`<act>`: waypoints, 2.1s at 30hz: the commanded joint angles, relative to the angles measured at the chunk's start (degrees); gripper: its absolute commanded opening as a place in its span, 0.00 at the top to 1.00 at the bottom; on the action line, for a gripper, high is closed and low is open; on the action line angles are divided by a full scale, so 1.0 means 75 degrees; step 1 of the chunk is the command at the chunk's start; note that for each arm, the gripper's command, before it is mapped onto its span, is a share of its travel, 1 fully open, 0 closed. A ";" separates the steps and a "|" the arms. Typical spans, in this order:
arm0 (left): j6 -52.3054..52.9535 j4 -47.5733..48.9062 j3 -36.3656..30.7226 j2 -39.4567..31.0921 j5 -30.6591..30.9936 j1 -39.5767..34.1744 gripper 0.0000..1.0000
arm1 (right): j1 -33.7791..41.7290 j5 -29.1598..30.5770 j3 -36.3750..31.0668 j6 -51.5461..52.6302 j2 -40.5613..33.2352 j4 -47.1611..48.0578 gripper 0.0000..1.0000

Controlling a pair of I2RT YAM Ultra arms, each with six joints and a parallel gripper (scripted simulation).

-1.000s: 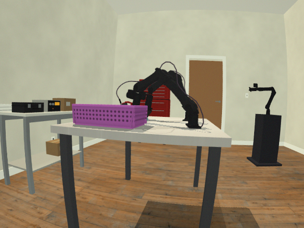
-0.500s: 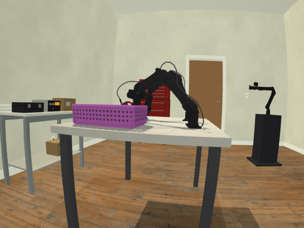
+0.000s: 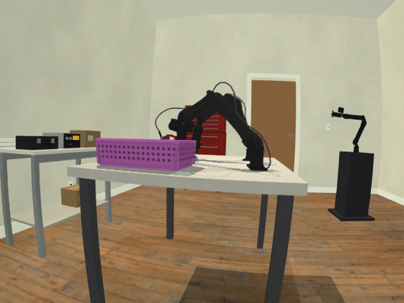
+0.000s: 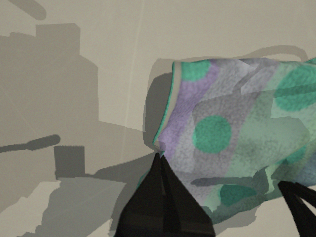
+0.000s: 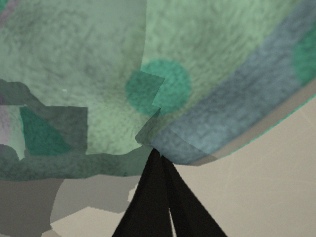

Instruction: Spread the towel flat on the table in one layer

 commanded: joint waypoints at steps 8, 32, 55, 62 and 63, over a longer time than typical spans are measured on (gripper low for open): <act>0.0130 -0.1031 0.0813 -0.0379 -0.0194 0.0116 1.00 | -0.0012 0.0161 0.0129 -0.0083 -0.0640 -0.0824 1.00; 0.0159 -0.1059 0.0497 -0.0453 -0.0205 0.0097 1.00 | 0.0172 0.0183 0.0538 -0.0001 -0.0674 -0.1152 1.00; 0.1070 -0.1784 0.0631 -0.2503 -0.0078 0.0551 1.00 | 0.0670 0.0338 0.3281 -0.0491 -0.0775 -0.2955 1.00; 0.1377 -0.2398 0.1212 -0.3036 -0.0035 0.0746 1.00 | 0.0869 0.0353 0.5019 -0.0806 -0.0483 -0.3817 1.00; 0.1383 -0.2439 0.1273 -0.3011 -0.0028 0.0752 1.00 | 0.0808 0.0351 0.5103 -0.0809 -0.0435 -0.3876 1.00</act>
